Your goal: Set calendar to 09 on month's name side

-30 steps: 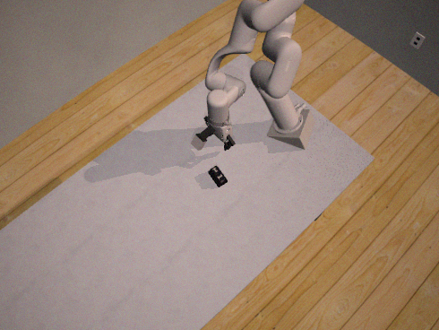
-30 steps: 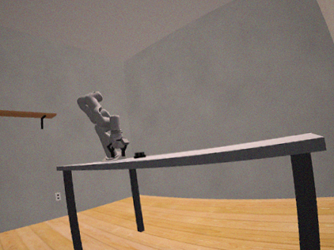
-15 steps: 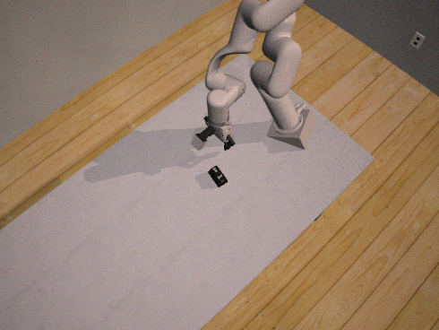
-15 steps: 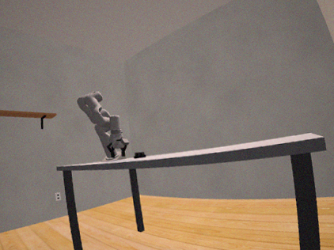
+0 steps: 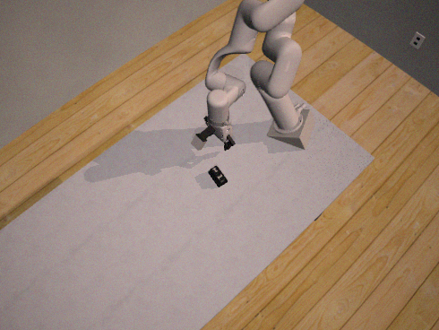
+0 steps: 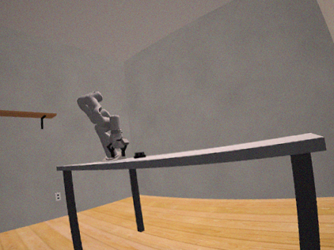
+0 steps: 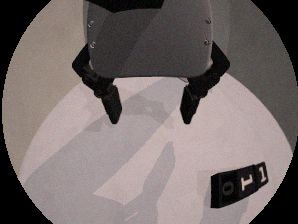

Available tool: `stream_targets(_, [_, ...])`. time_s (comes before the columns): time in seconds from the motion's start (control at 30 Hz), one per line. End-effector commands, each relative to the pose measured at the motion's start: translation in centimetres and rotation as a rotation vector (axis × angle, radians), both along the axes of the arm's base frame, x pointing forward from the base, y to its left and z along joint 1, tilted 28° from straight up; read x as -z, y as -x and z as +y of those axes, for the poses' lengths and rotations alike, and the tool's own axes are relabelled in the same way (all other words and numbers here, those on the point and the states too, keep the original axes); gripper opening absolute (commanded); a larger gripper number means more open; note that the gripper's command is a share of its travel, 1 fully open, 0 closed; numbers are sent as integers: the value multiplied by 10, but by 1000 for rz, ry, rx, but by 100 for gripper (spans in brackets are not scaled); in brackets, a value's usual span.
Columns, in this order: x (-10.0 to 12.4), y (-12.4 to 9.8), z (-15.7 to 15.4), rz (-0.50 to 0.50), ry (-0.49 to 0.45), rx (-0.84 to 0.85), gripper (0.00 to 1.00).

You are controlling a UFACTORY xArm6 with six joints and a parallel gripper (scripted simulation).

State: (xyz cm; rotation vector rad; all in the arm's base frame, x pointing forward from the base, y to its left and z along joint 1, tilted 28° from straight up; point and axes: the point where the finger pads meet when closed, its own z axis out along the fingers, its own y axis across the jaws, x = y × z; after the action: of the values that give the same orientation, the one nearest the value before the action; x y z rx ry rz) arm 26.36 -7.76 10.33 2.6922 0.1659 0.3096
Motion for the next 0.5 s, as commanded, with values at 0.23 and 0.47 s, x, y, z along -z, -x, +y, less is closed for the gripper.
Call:
stream_targets(0.23, [-1,-1,0,-3,0,0,100])
stream_targets(0.47, [-4,0,1,-3,0,0,100])
